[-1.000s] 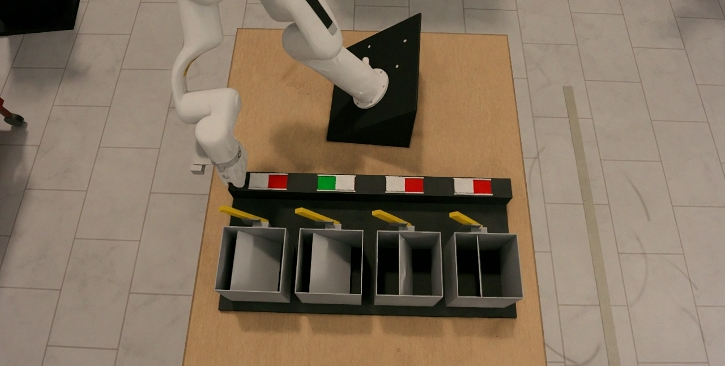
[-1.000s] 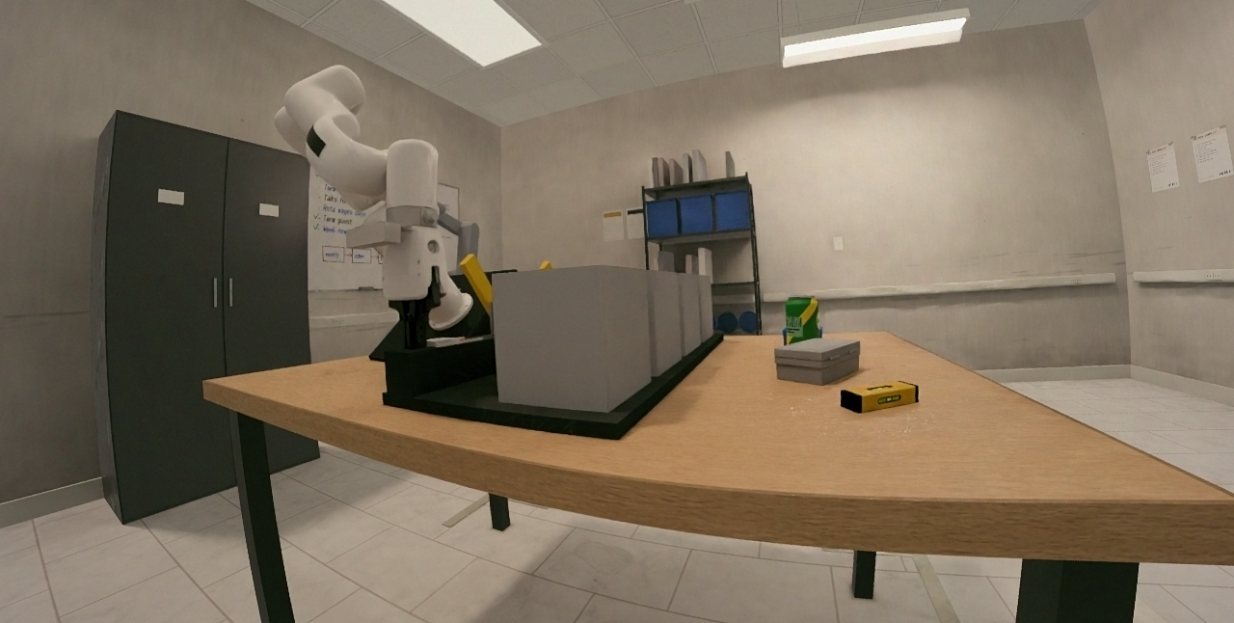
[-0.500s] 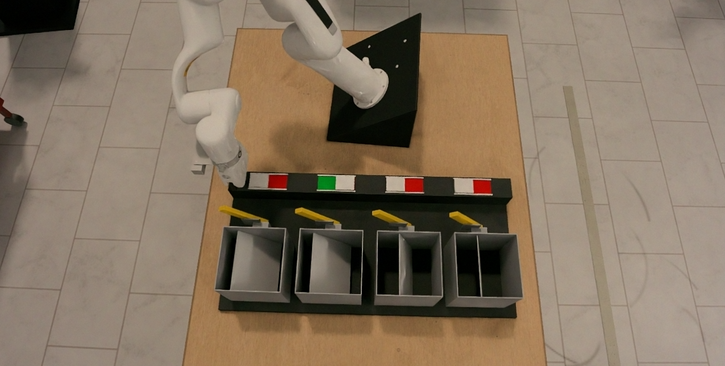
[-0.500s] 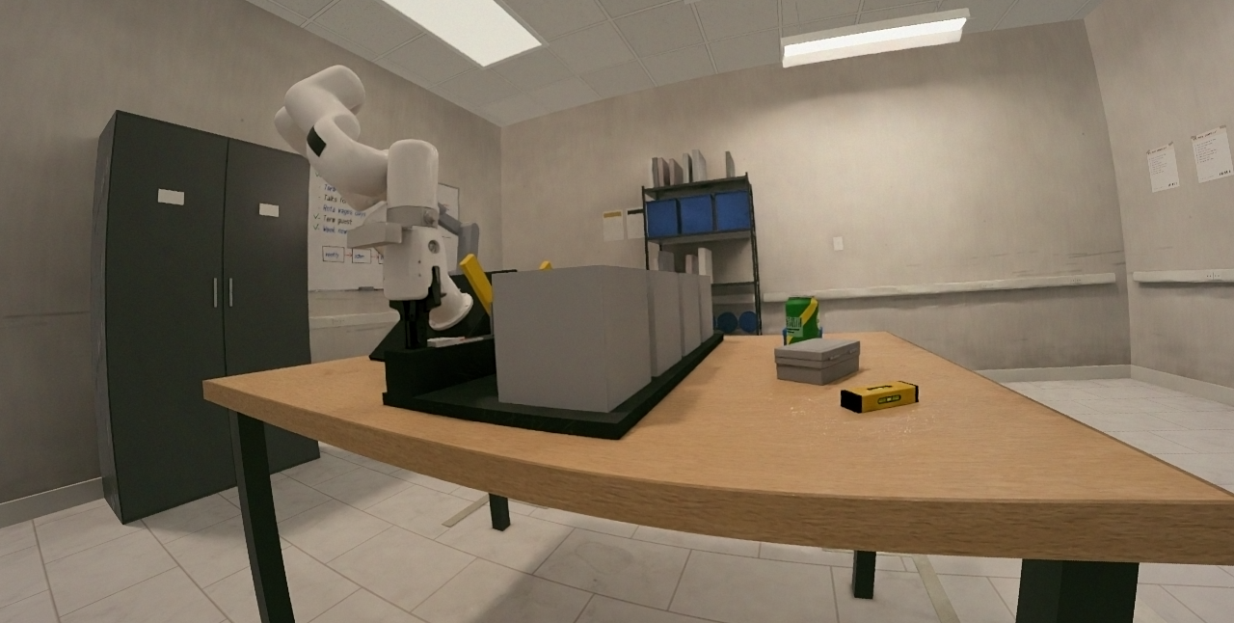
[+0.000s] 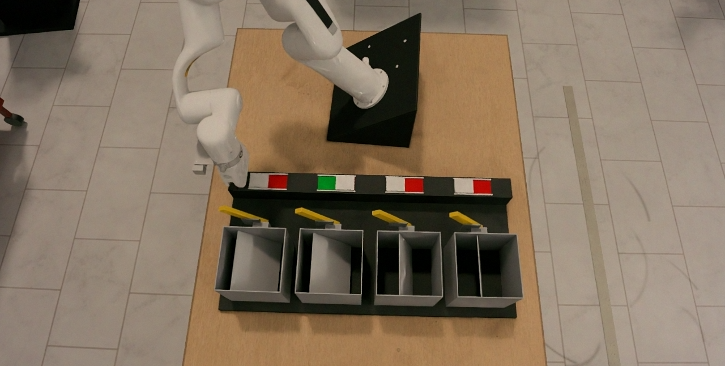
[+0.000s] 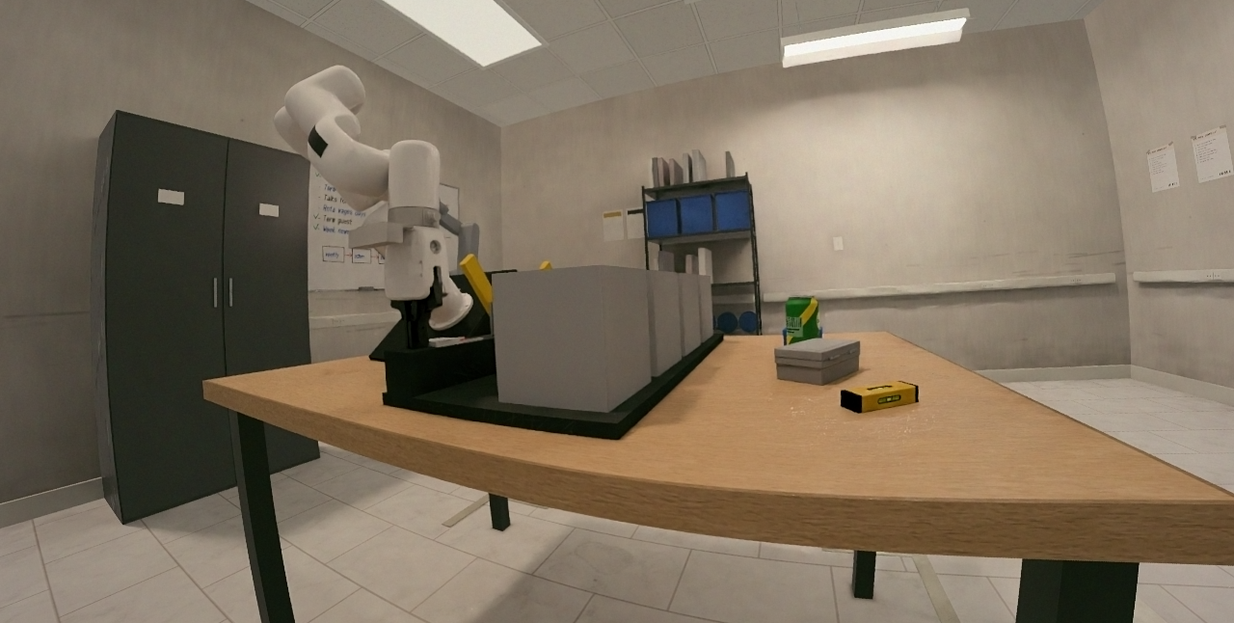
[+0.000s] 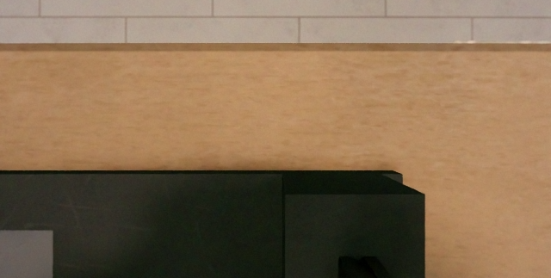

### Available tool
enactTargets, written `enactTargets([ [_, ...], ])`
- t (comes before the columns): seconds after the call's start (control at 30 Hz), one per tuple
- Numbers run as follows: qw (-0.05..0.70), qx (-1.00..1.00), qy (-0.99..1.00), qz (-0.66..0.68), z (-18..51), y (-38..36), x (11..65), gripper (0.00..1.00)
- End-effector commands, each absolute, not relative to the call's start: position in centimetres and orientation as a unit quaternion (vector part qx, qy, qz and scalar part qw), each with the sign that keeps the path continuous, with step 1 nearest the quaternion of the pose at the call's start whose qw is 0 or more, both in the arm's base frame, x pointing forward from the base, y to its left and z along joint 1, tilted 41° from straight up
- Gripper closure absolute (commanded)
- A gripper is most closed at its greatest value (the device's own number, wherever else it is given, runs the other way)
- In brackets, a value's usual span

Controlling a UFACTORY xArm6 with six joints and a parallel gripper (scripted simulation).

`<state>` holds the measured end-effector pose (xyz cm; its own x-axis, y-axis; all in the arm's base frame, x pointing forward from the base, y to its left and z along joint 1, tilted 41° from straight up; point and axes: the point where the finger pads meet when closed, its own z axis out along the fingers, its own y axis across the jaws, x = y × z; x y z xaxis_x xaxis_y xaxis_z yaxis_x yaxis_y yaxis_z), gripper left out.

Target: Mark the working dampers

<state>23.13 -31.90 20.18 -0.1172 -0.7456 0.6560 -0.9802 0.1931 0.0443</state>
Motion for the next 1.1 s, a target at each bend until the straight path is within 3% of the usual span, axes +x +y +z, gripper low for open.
enactTargets([
  [0.0, 0.283, 0.601, -0.718, 0.208, 20.2, -31.8, 23.2, 1.00],
  [1.07, 0.283, 0.601, -0.718, 0.208, 19.3, -30.8, 23.4, 1.00],
])
